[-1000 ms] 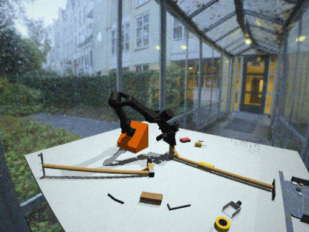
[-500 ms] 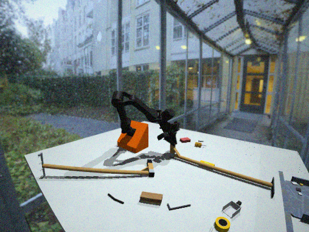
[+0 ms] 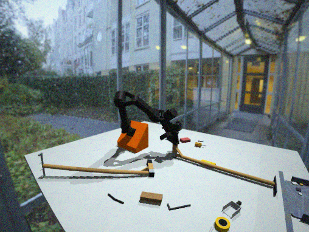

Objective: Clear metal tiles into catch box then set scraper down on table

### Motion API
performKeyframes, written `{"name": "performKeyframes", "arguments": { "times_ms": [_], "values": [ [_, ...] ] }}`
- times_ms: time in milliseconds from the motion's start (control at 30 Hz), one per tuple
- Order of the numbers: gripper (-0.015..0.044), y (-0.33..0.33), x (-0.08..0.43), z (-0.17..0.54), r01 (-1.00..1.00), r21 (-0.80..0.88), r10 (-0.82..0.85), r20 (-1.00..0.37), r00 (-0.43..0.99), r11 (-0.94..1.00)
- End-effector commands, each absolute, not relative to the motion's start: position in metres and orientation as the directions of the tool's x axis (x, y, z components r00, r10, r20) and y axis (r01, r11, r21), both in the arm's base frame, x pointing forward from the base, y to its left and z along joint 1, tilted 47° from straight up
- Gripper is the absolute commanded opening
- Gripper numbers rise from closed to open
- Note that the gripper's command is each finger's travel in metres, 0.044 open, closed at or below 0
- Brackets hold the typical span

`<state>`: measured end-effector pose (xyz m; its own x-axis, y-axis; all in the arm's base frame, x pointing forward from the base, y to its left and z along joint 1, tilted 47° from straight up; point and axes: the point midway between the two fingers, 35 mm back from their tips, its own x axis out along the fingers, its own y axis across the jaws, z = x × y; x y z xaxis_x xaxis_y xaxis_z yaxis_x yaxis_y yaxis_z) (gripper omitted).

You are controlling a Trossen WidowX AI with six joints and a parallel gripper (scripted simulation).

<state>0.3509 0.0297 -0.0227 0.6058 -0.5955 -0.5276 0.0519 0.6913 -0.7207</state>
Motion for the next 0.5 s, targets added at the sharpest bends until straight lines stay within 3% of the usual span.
{"name": "performKeyframes", "arguments": {
  "times_ms": [0,467],
  "values": [
    [0.0,0.033,0.36,-0.021,0.049,-0.717,-0.587,-0.528,0.613,0.696],
    [0.0,0.033,0.383,-0.021,0.043,-0.716,-0.584,-0.531,0.614,0.696]
  ]
}}
